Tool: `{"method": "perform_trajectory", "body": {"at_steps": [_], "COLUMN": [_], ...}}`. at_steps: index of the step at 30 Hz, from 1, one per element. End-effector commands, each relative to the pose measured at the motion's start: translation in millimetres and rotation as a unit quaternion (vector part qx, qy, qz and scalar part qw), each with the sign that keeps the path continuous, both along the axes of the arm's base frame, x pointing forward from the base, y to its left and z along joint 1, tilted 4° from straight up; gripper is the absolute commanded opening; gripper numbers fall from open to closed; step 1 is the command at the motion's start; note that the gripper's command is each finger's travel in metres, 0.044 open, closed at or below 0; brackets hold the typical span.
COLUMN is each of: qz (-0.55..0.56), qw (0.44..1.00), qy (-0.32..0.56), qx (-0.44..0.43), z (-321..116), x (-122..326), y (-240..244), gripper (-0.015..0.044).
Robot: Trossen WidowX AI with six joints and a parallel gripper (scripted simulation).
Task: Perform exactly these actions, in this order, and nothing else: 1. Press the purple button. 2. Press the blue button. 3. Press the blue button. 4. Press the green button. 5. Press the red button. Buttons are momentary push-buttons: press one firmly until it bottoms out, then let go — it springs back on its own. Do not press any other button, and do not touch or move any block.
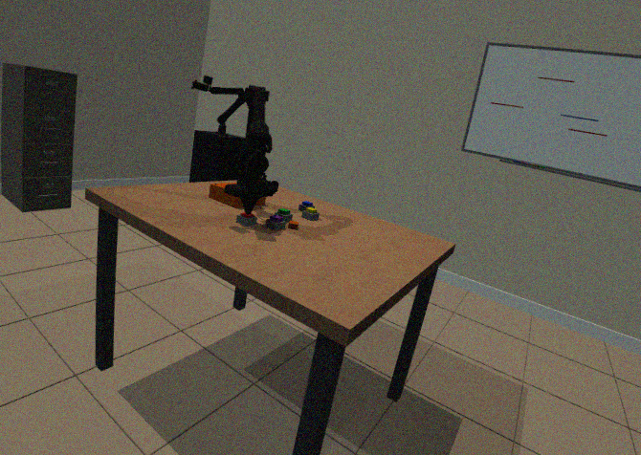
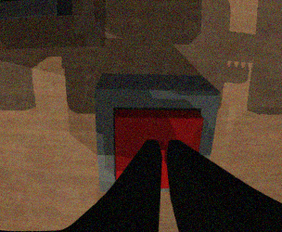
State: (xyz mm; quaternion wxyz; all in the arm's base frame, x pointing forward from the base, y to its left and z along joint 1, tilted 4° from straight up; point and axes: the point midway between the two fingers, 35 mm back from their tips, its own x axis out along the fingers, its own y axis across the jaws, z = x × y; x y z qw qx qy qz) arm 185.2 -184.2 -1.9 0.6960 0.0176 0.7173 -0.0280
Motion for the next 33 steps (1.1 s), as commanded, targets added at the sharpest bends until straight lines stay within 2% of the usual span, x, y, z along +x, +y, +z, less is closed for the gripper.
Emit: {"method": "perform_trajectory", "body": {"at_steps": [1, 11, 15, 20, 25, 33], "qz": [0.002, 0.002, 0.002, 0.002, 0.011, 0.044], "qw": [1.000, 1.000, 1.000, 1.000, 1.000, 0.999], "qy": [0.006, 0.006, 0.005, 0.006, 0.001, -0.016], "qx": [0.003, 0.003, 0.003, 0.003, 0.001, 0.000], "z": [-3, -3, 29, 31, 36, 57], "x": [-2, -2, 0, -1, 21, 88], "y": [1, 1, 1, 1, 18, 103], "gripper": [0.0020, 0.0020, 0.0020, 0.0020, 0.0151, 0.0361]}}
